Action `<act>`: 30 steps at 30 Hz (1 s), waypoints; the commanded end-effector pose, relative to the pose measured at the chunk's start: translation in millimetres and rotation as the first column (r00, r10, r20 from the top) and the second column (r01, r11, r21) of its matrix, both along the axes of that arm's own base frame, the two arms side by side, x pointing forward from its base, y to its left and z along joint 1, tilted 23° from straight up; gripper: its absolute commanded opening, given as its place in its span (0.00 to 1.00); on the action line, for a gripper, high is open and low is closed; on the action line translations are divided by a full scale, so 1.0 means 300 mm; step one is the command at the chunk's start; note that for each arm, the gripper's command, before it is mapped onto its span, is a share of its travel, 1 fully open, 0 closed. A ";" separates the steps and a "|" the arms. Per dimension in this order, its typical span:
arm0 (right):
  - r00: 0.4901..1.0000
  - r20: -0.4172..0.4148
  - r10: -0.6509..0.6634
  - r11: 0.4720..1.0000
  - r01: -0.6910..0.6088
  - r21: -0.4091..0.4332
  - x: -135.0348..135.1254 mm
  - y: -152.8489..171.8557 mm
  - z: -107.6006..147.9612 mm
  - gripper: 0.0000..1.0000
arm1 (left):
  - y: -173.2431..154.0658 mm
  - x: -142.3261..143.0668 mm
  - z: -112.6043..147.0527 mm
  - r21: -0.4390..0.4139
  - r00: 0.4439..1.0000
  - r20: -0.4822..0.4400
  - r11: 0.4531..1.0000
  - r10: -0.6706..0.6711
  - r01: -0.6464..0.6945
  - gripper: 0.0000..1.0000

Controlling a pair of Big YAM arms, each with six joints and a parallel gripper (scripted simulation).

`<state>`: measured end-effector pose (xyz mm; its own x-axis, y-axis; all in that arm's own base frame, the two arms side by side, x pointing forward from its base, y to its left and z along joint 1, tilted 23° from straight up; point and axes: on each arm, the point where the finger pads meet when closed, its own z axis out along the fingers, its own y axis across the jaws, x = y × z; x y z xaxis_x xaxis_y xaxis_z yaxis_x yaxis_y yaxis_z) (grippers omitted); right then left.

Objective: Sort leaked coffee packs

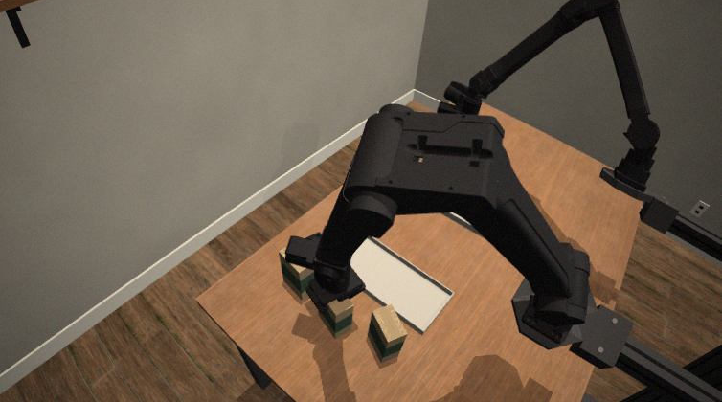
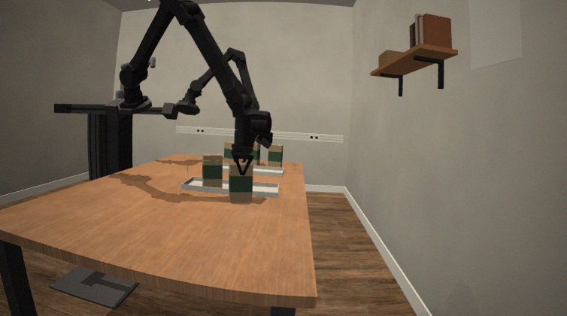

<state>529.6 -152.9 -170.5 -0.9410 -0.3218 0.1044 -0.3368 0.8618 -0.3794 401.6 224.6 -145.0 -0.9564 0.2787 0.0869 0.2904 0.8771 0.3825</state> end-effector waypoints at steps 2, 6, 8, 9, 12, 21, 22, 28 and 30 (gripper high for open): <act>1.000 0.018 0.010 1.000 -0.010 -0.003 0.037 0.000 0.020 0.76 | 0.012 0.024 0.013 0.005 1.000 0.015 1.000 -0.002 0.001 0.76; 1.000 0.018 0.010 1.000 -0.010 -0.003 0.037 0.000 0.020 0.76 | 0.012 0.024 0.013 0.005 1.000 0.015 1.000 -0.002 0.001 0.76; 1.000 0.018 0.010 1.000 -0.010 -0.003 0.037 0.000 0.020 0.76 | -0.016 0.026 0.060 0.005 1.000 0.019 1.000 -0.003 0.002 0.76; 1.000 0.018 0.010 1.000 -0.010 -0.003 0.037 0.000 0.020 0.76 | -0.035 0.018 0.082 0.004 1.000 0.014 1.000 -0.006 0.006 0.76; 0.999 0.021 0.029 1.000 -0.029 -0.003 0.045 0.041 0.078 0.76 | -0.056 0.015 0.133 0.006 1.000 0.014 1.000 -0.006 0.006 0.76; 1.000 0.015 0.016 1.000 -0.016 -0.003 0.011 0.130 0.273 0.76 | -0.121 0.017 0.295 0.006 1.000 0.020 1.000 -0.006 0.006 0.76; 1.000 0.021 0.016 1.000 -0.016 -0.003 0.020 0.140 0.304 0.76 | -0.119 0.021 0.297 0.007 1.000 0.023 1.000 -0.006 0.006 0.76; 1.000 -0.021 -0.017 1.000 0.017 0.002 -0.024 0.087 0.233 0.76 | -0.091 -0.004 0.247 -0.001 1.000 0.003 1.000 0.017 -0.017 0.76; 1.000 -0.021 -0.017 1.000 0.017 0.002 -0.024 0.087 0.233 0.76 | -0.091 -0.004 0.247 -0.001 1.000 0.003 1.000 0.017 -0.017 0.76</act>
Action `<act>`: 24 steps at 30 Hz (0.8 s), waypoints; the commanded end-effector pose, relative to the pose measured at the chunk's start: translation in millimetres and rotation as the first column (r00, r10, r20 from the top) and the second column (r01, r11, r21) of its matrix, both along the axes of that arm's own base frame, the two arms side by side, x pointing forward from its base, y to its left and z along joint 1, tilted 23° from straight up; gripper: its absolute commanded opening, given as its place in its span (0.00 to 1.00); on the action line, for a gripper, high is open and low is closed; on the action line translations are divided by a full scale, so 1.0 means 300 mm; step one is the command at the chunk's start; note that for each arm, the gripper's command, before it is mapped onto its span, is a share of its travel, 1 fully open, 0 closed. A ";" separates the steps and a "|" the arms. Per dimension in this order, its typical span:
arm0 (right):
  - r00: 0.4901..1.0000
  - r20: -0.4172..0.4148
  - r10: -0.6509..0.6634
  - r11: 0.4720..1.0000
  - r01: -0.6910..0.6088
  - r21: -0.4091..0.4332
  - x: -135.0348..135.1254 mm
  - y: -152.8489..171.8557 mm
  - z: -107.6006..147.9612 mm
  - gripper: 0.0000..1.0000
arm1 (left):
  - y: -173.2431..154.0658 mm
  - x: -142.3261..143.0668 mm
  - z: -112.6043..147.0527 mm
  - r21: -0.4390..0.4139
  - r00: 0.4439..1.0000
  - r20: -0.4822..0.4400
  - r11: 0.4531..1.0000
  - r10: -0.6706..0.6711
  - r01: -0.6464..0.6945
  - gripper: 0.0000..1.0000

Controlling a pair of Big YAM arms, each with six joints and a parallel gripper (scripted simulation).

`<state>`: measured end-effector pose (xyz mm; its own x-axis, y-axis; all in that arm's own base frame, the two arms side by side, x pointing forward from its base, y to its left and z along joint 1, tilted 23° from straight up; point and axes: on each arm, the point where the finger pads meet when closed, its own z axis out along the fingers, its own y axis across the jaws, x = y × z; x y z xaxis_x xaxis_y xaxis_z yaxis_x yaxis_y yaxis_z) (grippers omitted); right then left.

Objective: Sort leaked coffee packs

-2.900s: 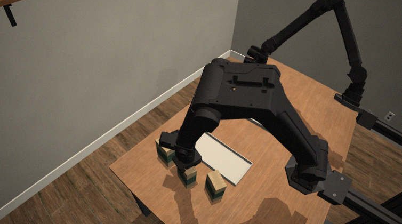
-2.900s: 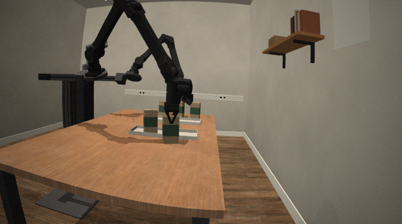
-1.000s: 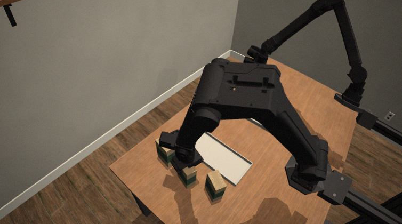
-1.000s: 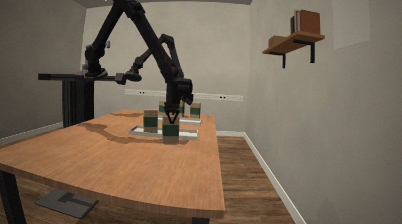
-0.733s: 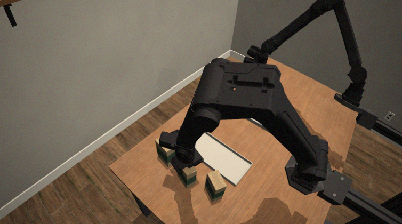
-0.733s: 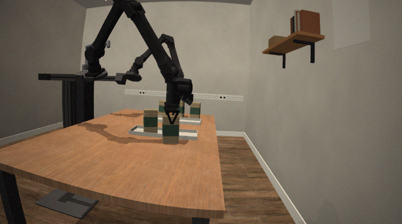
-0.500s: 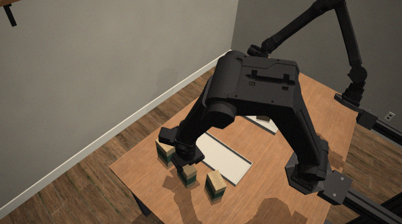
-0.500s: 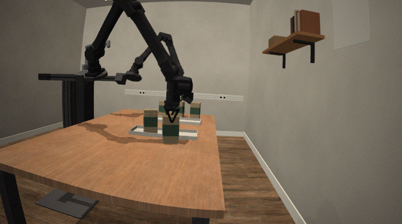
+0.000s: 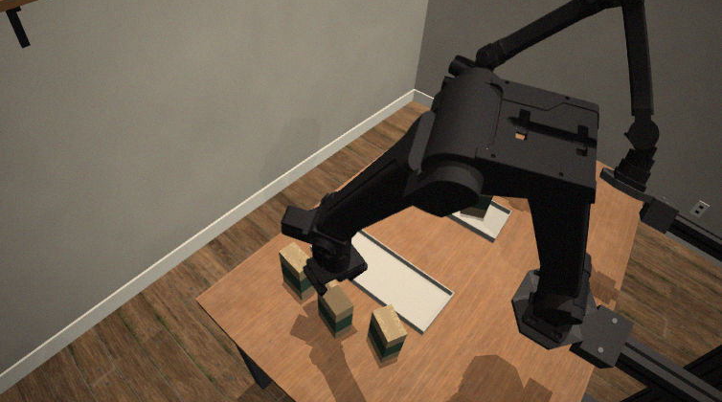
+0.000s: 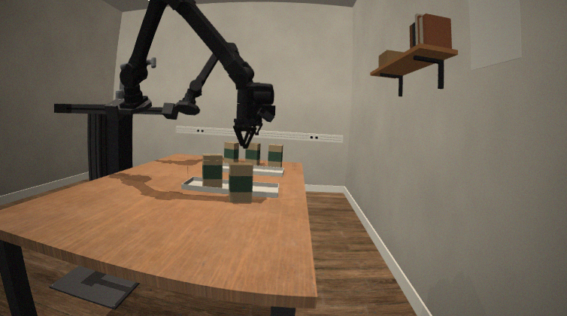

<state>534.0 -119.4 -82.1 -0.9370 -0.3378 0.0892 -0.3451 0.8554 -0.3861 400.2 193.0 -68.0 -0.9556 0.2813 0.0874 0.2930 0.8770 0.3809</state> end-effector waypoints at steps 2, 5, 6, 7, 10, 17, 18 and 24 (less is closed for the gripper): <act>1.000 -0.023 -0.019 1.000 0.019 0.002 -0.021 0.001 -0.062 0.76 | 0.008 0.027 0.021 0.007 1.000 0.021 1.000 0.001 -0.001 0.76; 1.000 0.005 -0.007 1.000 0.007 0.000 0.017 -0.001 -0.012 0.76 | 0.008 0.027 0.021 0.007 1.000 0.021 1.000 0.001 -0.001 0.76; 1.000 0.005 -0.007 1.000 0.007 0.000 0.017 -0.001 -0.012 0.76 | 0.008 0.027 0.021 0.007 1.000 0.021 1.000 0.001 -0.001 0.76; 1.000 0.005 -0.007 1.000 0.007 0.000 0.017 -0.001 -0.012 0.76 | 0.008 0.027 0.021 0.007 1.000 0.021 1.000 0.001 -0.001 0.76; 1.000 0.005 -0.007 1.000 0.007 0.000 0.017 -0.001 -0.012 0.76 | 0.008 0.027 0.021 0.007 1.000 0.021 1.000 0.001 -0.001 0.76; 1.000 0.005 -0.007 1.000 0.007 0.000 0.017 -0.001 -0.012 0.76 | -0.013 0.072 0.008 0.003 0.999 0.027 0.999 0.033 -0.033 0.76; 1.000 0.005 -0.007 1.000 0.007 0.000 0.017 -0.001 -0.012 0.76 | -0.018 0.100 0.008 0.001 0.997 0.043 0.998 0.070 -0.070 0.76; 1.000 0.005 -0.007 1.000 0.007 0.000 0.017 -0.001 -0.012 0.76 | -0.048 0.270 0.006 -0.007 0.984 0.083 0.988 0.155 -0.155 0.76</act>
<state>528.8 -120.4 -93.3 -0.9366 -0.3333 0.1083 -0.3489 0.8581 -0.3768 441.3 189.2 -69.5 -0.9848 0.1679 0.0450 0.1721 0.9062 0.3861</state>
